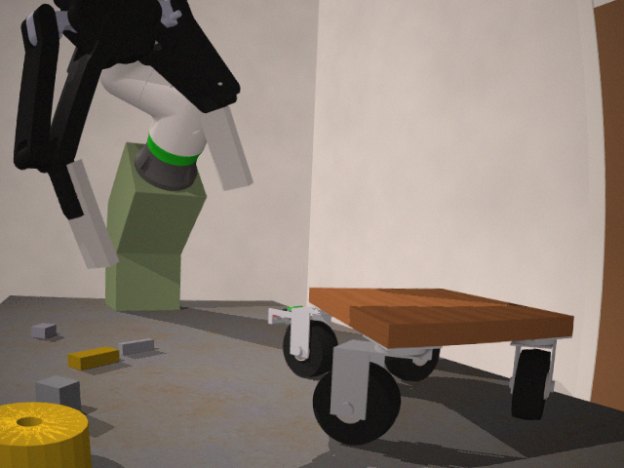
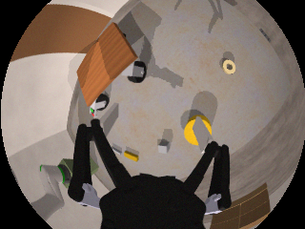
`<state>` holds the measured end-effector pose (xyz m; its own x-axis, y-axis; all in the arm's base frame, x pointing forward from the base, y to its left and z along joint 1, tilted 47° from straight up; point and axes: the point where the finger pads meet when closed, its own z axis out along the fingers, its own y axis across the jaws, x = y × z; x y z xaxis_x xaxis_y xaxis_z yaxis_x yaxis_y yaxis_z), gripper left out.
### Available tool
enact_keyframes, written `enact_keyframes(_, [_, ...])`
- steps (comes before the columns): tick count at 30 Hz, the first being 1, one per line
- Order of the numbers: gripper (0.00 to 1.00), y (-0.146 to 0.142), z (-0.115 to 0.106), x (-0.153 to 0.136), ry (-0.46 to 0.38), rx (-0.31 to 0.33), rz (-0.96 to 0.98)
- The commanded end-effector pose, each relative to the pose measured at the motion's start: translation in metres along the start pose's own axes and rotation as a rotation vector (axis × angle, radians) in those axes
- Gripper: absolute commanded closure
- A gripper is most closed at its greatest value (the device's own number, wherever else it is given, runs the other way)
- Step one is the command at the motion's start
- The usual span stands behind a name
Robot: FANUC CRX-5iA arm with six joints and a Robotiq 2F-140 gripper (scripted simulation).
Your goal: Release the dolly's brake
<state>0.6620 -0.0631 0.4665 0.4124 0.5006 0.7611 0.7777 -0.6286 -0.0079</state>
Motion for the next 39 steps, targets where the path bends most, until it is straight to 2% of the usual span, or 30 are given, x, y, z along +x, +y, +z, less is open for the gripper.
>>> enact_keyframes(1, [0.0, 0.0, 0.0, 0.0, 0.0, 0.0, 0.0])
enact_keyframes(17, [0.0, 0.0, 0.0, 0.0, 0.0, 0.0, 0.0])
enact_keyframes(18, [1.0, 0.0, 0.0, 0.0, 0.0, 0.0, 0.0])
enact_keyframes(25, [1.0, -0.004, 0.0, 0.007, 0.004, -0.003, -0.008])
enact_keyframes(32, [1.0, -0.027, 0.0, 0.041, 0.023, -0.015, -0.048])
enact_keyframes(34, [1.0, -0.027, 0.0, 0.041, 0.023, -0.015, -0.048])
enact_keyframes(39, [1.0, -0.061, -0.002, 0.085, 0.056, -0.029, -0.102])
